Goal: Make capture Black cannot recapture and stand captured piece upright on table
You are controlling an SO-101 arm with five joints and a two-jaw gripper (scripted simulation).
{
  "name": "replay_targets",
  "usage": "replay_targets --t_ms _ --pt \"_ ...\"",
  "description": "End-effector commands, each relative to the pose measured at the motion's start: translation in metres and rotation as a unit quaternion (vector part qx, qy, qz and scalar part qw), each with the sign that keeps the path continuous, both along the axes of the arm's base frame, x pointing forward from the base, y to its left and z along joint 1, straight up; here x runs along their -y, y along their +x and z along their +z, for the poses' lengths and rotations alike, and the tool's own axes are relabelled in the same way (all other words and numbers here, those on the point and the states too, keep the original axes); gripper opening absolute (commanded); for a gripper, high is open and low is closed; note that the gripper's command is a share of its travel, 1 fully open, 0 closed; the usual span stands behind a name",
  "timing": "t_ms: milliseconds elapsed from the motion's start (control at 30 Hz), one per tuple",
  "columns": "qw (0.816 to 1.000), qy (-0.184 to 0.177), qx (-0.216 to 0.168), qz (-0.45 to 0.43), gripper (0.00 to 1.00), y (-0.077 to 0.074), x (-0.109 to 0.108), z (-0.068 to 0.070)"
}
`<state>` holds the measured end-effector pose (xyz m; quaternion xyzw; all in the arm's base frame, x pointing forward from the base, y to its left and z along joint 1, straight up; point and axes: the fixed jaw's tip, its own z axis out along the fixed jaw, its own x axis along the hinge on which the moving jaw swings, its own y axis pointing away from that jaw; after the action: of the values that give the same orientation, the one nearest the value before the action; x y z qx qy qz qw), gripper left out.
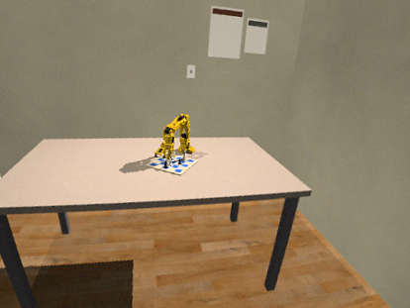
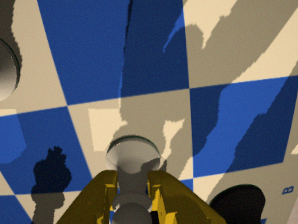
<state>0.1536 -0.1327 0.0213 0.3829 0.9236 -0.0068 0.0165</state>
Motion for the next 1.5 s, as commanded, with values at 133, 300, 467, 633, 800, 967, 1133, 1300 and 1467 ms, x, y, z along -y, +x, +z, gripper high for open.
replay_targets --t_ms 133,300,467,633,800,967,1133,1300,1467 --pt "1.000 0.004 -0.004 -0.002 0.00 -0.002 0.000 -0.003" --pt "1.000 0.004 -0.004 -0.002 0.00 -0.002 0.000 -0.003" --pt "1.000 0.004 -0.004 -0.002 0.00 -0.002 0.000 -0.003" --pt "1.000 0.004 -0.004 -0.002 0.00 -0.002 0.000 -0.003" --pt "1.000 0.004 -0.004 -0.002 0.00 -0.002 0.000 -0.002" --pt "1.000 0.004 -0.004 -0.002 0.00 -0.003 0.001 0.000" --pt "1.000 0.004 -0.004 -0.002 0.00 -0.003 0.001 0.007" --pt "1.000 0.004 -0.004 -0.002 0.00 -0.004 0.002 0.013" --pt "1.000 0.004 -0.004 -0.002 0.00 -0.004 0.002 0.025"
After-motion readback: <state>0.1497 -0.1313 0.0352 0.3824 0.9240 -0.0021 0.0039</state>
